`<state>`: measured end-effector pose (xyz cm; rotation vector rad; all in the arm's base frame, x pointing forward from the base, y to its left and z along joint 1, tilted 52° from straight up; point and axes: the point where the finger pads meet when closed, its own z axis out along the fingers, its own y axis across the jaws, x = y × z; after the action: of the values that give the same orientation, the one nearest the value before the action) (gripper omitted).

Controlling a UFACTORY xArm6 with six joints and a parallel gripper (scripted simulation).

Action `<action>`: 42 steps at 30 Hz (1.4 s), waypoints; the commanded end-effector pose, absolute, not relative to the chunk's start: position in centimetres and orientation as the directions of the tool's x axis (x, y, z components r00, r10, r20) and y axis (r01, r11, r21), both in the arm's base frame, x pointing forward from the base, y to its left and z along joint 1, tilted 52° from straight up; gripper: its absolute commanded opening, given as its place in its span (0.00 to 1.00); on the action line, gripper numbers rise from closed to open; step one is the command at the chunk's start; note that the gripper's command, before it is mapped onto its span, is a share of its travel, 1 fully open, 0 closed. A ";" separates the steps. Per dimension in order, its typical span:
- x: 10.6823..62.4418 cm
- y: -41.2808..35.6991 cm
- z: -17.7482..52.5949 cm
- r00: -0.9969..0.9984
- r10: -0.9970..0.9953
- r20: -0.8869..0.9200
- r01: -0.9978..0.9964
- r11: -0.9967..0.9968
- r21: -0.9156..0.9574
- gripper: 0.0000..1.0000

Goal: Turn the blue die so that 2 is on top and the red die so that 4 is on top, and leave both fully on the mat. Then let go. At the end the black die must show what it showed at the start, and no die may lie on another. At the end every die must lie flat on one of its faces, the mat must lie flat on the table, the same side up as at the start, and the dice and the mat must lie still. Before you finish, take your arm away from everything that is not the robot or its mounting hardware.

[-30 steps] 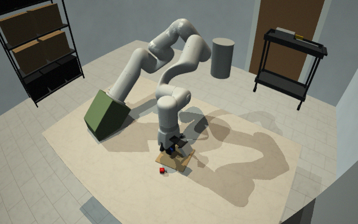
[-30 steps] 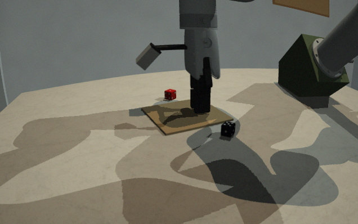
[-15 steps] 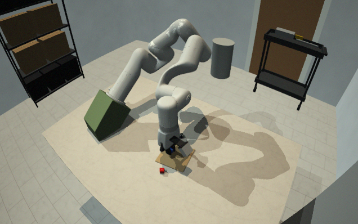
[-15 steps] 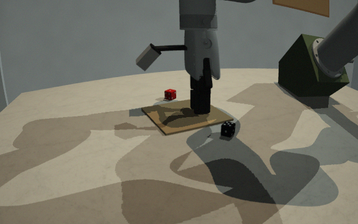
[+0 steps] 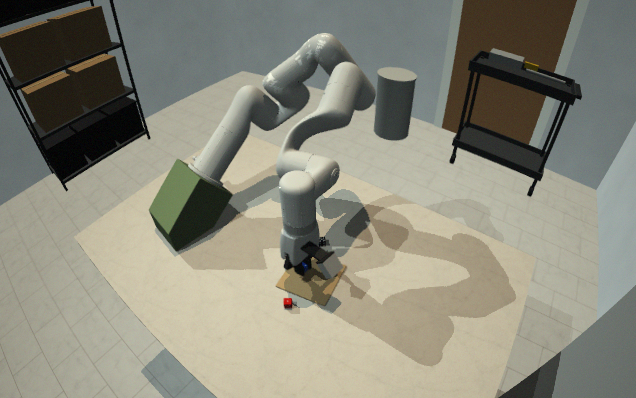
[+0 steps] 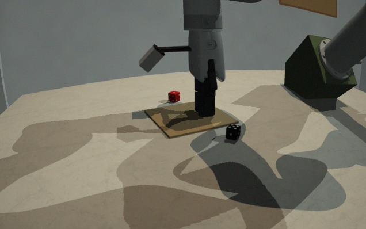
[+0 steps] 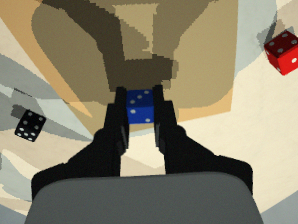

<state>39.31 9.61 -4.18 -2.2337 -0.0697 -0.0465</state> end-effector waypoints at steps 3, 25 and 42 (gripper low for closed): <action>39.4 9.5 -4.1 0.998 0.032 0.060 0.068 -0.616 -0.785 0.15; 39.4 9.5 -4.1 0.998 0.032 0.060 0.068 -0.616 -0.785 0.32; 39.4 9.1 -3.8 0.998 0.032 0.060 0.068 -0.616 -0.785 0.36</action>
<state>39.30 9.56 -4.13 -2.2336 -0.0697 -0.0461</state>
